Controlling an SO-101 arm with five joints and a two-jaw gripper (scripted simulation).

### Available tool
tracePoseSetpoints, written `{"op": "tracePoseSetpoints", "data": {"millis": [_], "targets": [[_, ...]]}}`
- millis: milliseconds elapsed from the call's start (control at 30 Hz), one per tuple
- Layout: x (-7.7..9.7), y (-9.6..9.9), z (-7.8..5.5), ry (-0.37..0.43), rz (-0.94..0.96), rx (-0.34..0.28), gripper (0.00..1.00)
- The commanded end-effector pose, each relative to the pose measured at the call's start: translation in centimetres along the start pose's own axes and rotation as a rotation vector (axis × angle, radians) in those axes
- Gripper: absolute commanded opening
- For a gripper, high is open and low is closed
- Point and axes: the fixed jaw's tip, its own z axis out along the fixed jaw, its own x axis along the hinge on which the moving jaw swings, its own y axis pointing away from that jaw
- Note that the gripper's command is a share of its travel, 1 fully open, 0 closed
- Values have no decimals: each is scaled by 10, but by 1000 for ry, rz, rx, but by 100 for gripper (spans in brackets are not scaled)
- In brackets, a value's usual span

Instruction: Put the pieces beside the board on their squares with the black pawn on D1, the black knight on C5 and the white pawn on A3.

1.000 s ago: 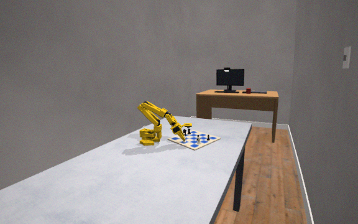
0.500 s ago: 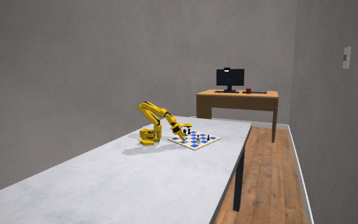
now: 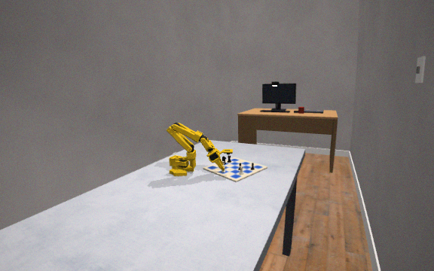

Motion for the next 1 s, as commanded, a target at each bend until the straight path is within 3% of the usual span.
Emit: {"op": "tracePoseSetpoints", "data": {"millis": [0,967], "targets": [[2,3,0,11,2,-9,9],[1,0,-2,11,13,-2,9]]}}
